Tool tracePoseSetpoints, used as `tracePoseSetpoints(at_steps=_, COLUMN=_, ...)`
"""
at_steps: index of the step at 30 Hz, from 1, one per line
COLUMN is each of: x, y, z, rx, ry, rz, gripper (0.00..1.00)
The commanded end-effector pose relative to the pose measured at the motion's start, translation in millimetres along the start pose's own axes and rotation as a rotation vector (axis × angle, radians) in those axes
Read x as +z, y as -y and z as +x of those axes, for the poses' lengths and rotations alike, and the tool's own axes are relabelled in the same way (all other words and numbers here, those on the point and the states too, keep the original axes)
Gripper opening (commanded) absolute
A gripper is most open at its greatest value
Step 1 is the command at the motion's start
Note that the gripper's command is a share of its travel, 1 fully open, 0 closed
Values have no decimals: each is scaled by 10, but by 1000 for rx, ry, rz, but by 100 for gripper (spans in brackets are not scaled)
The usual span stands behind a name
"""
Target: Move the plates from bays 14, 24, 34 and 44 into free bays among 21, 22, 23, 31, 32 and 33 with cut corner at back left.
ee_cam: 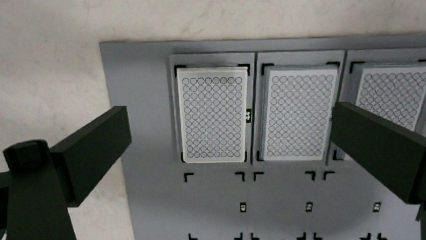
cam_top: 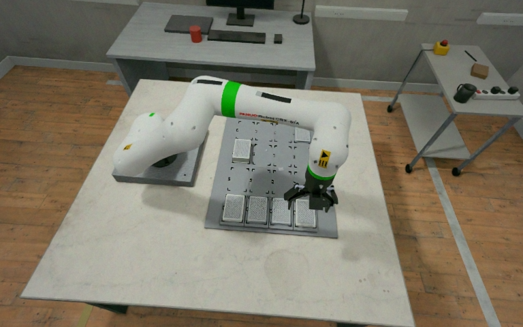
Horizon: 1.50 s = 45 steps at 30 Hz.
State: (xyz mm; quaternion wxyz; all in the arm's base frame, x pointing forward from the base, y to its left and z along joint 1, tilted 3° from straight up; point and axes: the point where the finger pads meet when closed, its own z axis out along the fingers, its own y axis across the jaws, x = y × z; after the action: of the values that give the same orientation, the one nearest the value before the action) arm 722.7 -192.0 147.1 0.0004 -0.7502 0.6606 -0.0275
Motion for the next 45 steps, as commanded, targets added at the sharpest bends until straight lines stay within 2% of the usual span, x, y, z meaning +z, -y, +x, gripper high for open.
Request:
tracePoseSetpoints(at_steps=1, x=-14, y=3, z=3, rx=0, ry=-1, rz=2, gripper=100)
tracePoseSetpoints(at_steps=26, x=-14, y=3, z=3, rx=0, ry=-1, rz=2, gripper=100)
tracePoseSetpoints(at_steps=40, x=3, y=4, z=-556, rx=0, ry=-1, rz=2, gripper=100)
tracePoseSetpoints(at_steps=45, x=7, y=4, z=-676, rx=0, ry=-1, rz=2, gripper=100)
